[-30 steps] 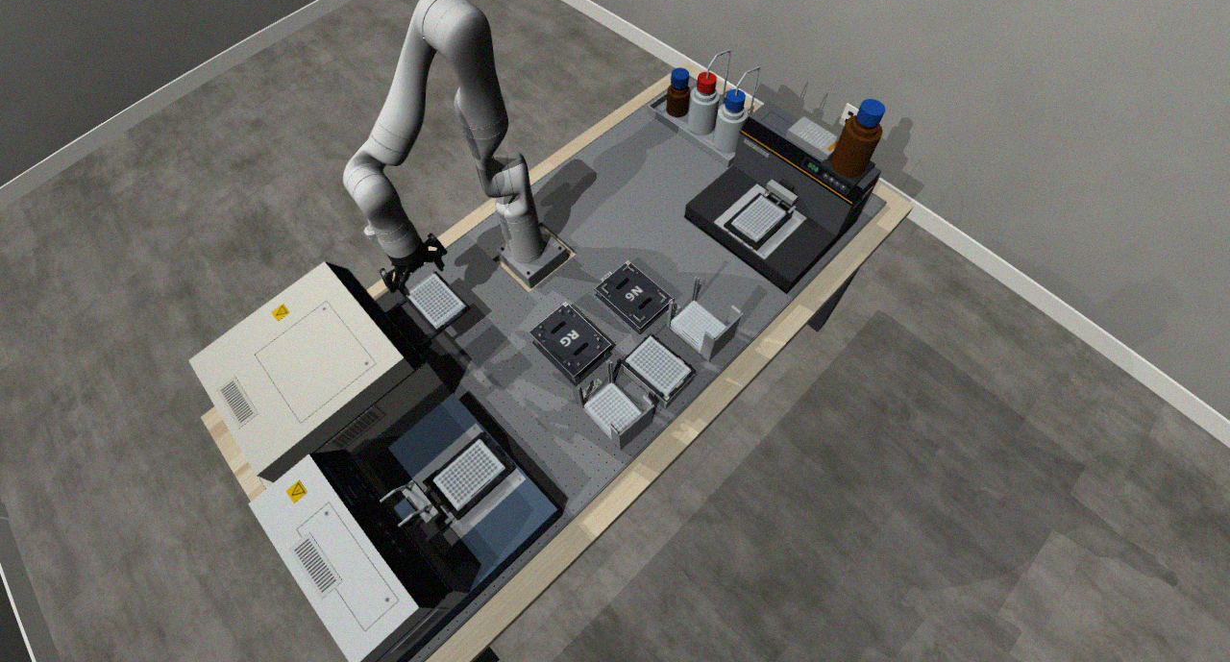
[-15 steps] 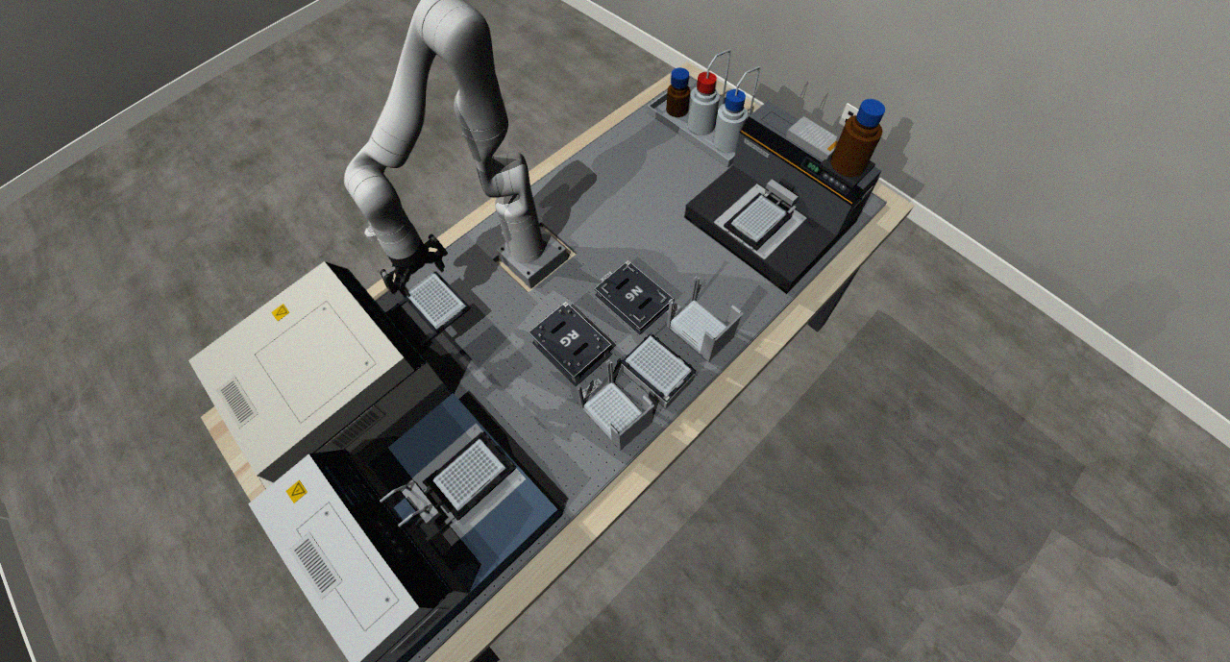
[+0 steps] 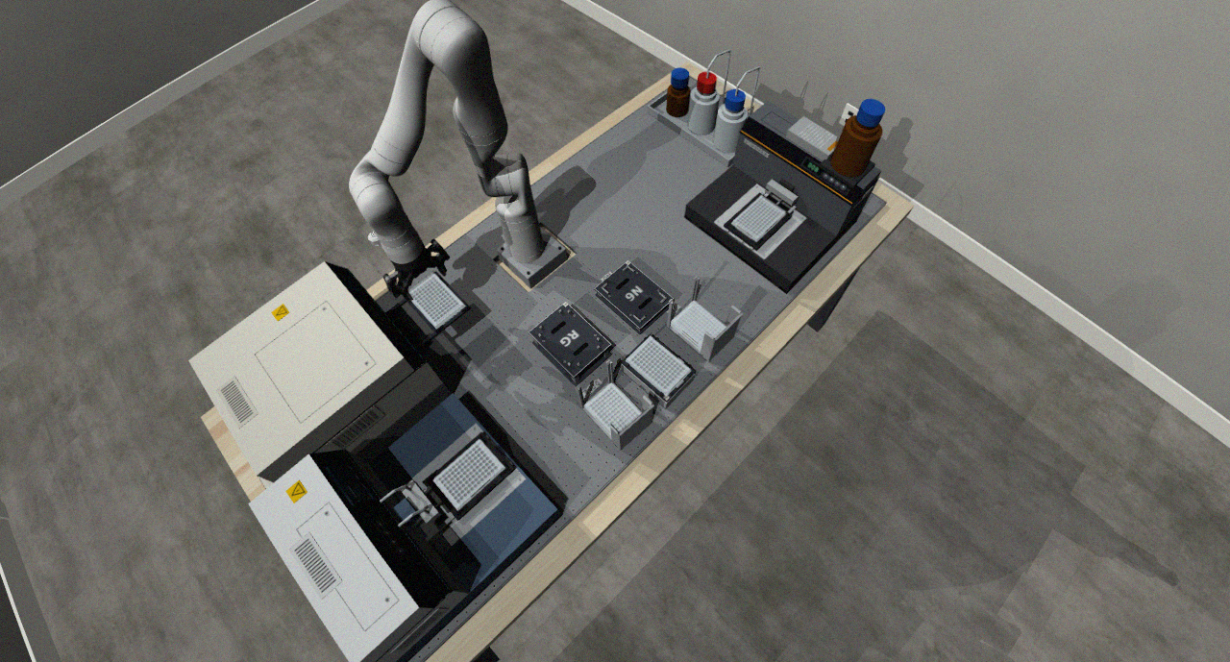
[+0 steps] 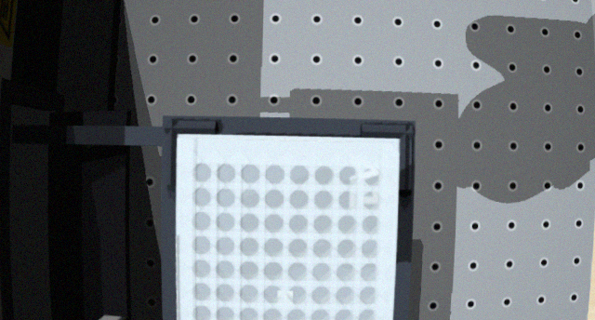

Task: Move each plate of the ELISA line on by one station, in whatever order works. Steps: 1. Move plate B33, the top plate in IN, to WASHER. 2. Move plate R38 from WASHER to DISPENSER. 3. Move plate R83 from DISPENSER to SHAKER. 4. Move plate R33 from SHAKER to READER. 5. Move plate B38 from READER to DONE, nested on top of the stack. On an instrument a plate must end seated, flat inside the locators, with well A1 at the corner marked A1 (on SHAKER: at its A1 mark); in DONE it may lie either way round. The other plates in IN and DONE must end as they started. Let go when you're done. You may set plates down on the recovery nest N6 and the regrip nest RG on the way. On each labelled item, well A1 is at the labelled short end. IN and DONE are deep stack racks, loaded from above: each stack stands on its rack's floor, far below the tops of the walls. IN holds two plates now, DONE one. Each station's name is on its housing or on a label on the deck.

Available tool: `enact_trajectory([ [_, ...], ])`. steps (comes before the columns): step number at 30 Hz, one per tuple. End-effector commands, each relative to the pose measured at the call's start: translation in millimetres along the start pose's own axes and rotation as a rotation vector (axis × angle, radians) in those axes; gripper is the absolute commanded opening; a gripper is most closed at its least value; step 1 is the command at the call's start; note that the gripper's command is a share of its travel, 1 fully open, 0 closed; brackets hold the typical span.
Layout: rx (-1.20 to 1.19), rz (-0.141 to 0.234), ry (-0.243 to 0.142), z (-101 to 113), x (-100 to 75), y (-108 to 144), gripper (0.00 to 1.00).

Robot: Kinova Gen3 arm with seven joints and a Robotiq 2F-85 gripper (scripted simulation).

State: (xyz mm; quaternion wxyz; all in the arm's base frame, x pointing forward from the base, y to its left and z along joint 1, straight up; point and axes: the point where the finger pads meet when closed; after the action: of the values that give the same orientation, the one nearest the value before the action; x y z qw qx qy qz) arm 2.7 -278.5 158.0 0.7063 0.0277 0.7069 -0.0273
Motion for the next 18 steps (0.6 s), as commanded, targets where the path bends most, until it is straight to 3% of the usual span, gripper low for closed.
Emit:
enact_trajectory([
  [1,0.000,-0.001,-0.001,0.1,5.0,-0.5,1.00],
  [18,0.000,-0.001,-0.001,0.2,25.0,-0.5,1.00],
])
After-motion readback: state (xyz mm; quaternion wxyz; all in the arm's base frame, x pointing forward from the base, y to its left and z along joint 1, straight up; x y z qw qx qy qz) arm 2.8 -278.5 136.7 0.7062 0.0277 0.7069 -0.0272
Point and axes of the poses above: the point where the finger pads meet when closed, its own x axis out along the fingers, its own y axis across the jaws, z = x × y, and after that the axes turned 2 degrees about x, right-handed
